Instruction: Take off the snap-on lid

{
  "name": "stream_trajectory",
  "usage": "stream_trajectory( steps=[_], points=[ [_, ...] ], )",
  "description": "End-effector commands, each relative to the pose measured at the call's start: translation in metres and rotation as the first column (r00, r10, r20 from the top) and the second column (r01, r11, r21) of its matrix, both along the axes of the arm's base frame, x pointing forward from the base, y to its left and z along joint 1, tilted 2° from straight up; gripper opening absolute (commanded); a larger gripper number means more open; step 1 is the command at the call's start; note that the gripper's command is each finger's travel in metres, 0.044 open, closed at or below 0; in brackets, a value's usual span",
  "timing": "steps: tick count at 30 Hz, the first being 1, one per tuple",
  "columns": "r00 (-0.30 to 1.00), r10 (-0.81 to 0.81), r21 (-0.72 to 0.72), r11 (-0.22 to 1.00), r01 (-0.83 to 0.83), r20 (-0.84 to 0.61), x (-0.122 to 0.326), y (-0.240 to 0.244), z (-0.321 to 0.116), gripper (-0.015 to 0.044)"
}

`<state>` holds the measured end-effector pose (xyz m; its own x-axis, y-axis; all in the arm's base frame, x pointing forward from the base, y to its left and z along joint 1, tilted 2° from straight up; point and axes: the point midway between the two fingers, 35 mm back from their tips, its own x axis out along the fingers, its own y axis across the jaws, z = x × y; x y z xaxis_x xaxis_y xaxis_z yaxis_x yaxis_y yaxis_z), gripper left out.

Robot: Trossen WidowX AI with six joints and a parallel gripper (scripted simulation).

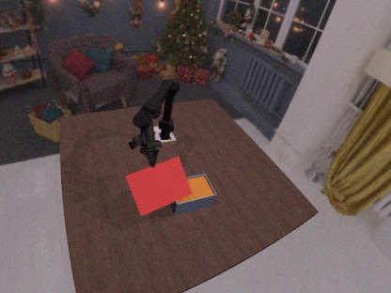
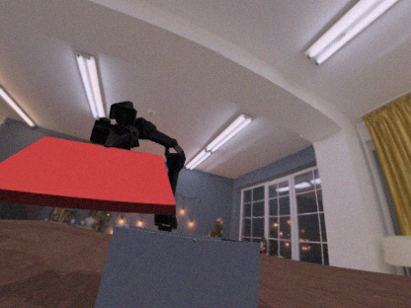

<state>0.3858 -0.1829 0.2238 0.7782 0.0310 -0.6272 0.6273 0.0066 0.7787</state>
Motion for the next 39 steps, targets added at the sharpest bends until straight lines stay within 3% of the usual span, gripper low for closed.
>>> stream_trajectory(
  steps=[1,39],
  points=[
    [1.000,0.008,-0.008,1.000,-0.008,0.014,0.002,-0.007,0.005,0.0000],
    [1.000,0.008,-0.015,1.000,-0.008,0.013,-0.004,-0.082,0.005,0.0000]
  ],
)
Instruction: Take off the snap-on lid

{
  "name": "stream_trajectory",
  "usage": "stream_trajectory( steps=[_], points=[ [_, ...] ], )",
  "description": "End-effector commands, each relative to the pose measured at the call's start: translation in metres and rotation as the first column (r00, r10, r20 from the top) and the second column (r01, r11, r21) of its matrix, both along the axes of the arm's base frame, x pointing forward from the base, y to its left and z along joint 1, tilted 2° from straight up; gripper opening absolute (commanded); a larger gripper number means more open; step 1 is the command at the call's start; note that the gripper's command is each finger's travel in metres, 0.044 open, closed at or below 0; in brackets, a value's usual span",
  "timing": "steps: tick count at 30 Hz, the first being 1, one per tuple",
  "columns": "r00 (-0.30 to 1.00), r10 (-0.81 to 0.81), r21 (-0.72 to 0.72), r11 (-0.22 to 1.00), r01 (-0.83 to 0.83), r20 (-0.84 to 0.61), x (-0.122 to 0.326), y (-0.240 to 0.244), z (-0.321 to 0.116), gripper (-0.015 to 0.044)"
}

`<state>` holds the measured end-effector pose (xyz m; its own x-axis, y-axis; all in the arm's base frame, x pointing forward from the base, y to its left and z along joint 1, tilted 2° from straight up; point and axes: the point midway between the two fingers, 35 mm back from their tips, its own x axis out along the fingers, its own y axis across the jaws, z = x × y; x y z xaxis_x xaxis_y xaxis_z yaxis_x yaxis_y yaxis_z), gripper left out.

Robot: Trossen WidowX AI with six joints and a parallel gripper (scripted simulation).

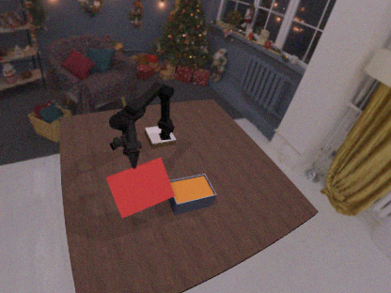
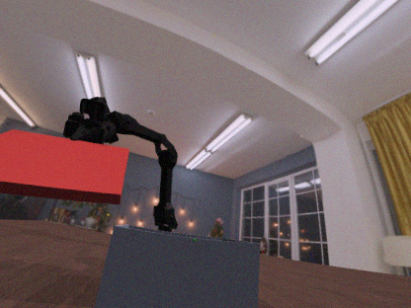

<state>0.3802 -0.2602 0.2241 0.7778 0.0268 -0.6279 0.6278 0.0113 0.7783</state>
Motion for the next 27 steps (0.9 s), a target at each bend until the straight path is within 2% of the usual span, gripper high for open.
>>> stream_trajectory(
  steps=[1,15,27],
  points=[
    [1.000,0.009,-0.009,1.000,-0.009,0.013,0.001,-0.007,0.005,0.0000],
    [1.000,0.009,-0.011,1.000,-0.009,0.013,-0.001,-0.034,0.005,0.0000],
    [1.000,0.009,-0.011,1.000,-0.009,0.013,-0.002,-0.030,-0.008,0.0000]
  ],
)
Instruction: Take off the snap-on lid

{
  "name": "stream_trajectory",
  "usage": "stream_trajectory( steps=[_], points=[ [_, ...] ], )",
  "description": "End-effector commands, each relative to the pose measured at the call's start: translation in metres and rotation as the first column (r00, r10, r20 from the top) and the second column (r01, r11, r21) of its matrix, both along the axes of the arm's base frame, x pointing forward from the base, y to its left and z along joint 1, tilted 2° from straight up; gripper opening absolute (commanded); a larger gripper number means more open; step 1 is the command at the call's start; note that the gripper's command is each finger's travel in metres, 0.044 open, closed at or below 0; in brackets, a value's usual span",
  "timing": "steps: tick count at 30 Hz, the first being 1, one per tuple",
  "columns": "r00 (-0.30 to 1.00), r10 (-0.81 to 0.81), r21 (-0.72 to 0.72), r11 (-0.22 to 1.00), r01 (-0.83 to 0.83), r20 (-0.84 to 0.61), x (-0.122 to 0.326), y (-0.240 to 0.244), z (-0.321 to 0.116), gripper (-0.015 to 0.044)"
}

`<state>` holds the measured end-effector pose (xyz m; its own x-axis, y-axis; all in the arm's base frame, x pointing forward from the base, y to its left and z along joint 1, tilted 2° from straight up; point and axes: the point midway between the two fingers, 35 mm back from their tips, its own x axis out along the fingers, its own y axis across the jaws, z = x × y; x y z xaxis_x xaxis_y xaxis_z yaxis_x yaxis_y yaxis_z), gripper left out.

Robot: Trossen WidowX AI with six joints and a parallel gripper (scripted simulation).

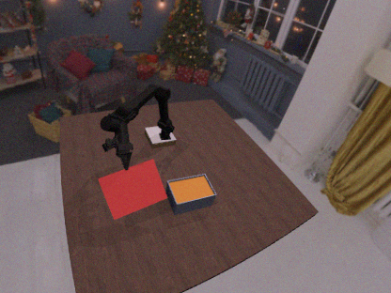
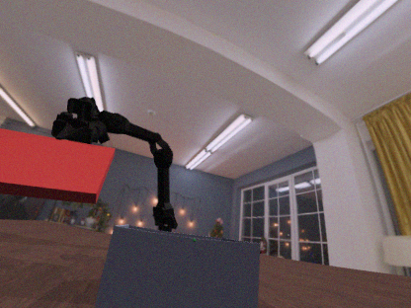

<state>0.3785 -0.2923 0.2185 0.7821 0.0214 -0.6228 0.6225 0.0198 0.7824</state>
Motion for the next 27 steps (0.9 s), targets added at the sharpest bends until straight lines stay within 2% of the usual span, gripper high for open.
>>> stream_trajectory(
  steps=[1,27],
  points=[
    [1.000,0.008,-0.001,1.000,-0.008,0.006,0.000,0.002,-0.004,0.0000],
    [1.000,0.008,-0.001,1.000,-0.008,0.006,0.000,0.002,-0.025,0.0000]
  ],
)
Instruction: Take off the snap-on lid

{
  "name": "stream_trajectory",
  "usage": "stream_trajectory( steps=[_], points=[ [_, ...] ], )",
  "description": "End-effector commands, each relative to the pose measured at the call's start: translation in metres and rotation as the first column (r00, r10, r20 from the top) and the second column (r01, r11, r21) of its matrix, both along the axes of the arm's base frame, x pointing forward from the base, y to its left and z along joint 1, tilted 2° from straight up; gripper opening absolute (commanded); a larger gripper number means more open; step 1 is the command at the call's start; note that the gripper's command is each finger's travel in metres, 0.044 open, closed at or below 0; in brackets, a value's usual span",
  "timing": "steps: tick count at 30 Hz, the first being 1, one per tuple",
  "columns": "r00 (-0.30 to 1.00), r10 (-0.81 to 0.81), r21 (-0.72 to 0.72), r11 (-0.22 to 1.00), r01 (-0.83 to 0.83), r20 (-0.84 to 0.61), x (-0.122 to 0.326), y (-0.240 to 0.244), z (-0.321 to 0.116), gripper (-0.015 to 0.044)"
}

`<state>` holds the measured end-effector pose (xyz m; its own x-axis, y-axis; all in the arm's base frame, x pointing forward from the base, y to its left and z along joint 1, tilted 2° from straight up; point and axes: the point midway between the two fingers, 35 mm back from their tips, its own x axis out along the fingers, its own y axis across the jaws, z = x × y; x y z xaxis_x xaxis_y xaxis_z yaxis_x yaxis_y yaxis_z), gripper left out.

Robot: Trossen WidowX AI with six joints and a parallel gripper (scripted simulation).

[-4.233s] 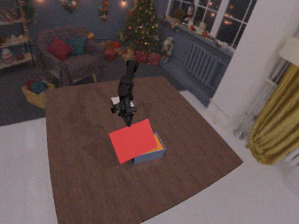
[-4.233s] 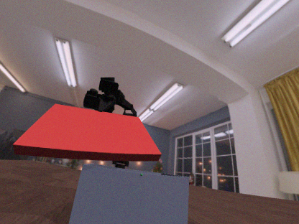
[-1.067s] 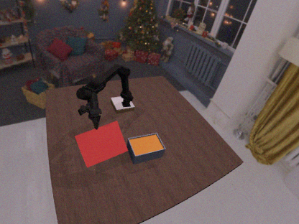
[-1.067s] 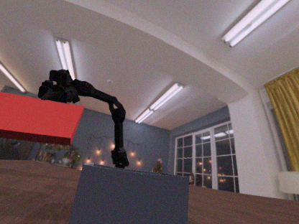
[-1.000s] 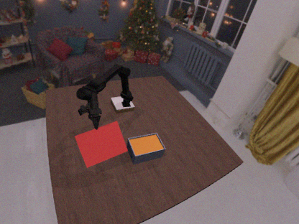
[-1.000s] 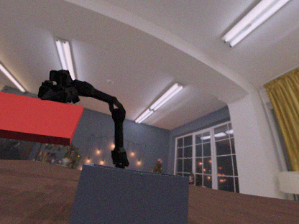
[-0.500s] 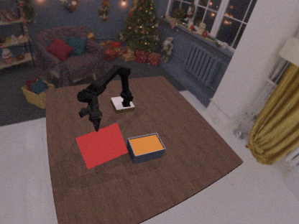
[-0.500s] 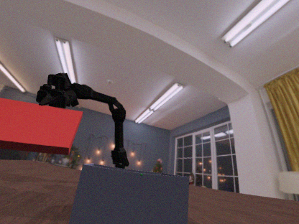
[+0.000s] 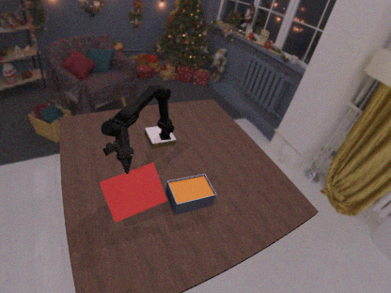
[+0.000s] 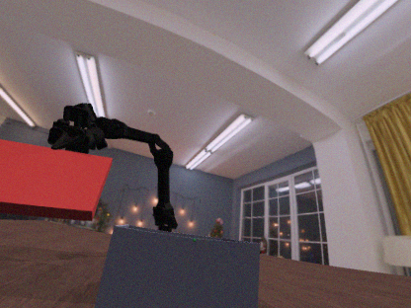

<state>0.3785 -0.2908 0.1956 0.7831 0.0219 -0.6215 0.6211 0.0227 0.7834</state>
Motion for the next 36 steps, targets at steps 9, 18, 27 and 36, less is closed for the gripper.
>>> stream_trajectory(
  steps=[9,18,27,36],
  points=[
    [1.000,0.005,0.001,1.000,-0.005,0.004,0.001,0.001,-0.010,0.0000],
    [1.000,0.005,0.001,1.000,-0.005,0.004,0.001,0.001,-0.017,0.0000],
    [1.000,0.005,0.001,1.000,-0.005,0.004,0.001,0.001,-0.024,0.0000],
    [1.000,0.005,0.001,1.000,-0.005,0.004,0.001,0.001,-0.031,0.0000]
  ],
)
